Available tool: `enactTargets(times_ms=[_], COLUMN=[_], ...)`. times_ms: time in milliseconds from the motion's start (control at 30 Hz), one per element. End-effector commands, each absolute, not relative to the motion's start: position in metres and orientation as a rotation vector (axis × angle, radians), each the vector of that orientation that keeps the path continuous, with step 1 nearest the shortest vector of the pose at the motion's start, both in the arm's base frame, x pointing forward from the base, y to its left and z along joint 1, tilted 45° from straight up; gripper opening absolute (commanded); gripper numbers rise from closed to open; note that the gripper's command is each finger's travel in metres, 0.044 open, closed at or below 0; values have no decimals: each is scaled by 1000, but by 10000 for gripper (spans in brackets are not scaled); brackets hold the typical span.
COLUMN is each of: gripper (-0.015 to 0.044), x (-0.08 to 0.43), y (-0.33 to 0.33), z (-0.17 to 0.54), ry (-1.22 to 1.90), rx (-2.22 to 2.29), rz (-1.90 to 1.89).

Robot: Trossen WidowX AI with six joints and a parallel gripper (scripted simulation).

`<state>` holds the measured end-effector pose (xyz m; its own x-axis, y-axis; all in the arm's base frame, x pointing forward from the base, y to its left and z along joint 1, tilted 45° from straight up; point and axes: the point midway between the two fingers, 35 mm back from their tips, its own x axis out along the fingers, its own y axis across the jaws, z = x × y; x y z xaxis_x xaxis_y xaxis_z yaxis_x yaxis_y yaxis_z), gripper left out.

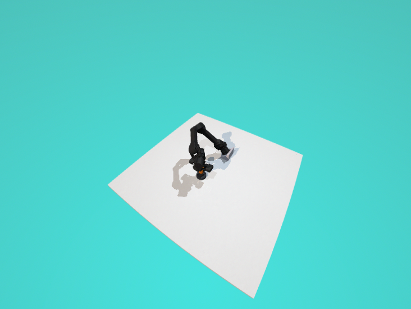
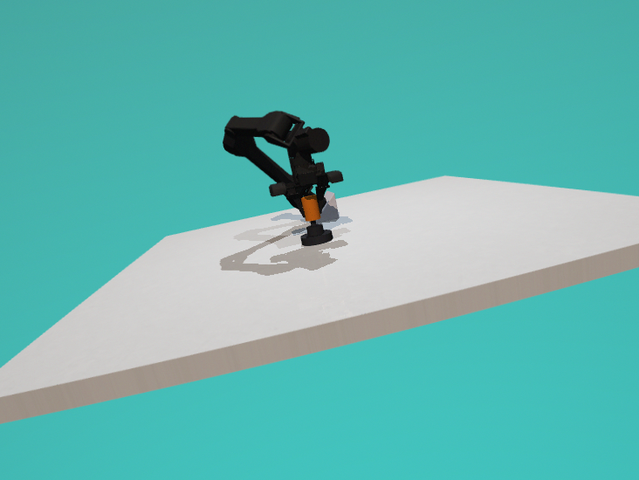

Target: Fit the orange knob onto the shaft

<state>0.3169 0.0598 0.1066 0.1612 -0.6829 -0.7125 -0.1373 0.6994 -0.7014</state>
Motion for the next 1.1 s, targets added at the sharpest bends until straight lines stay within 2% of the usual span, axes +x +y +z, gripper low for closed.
enactTargets(times_ms=[0,633,1067], gripper=[0,0,0], x=[316,313,318], y=[59,60,61], z=[107,111,109], ry=[1378,1378,1438], rx=[-754,-754,-925], rz=[-445,-445,-303])
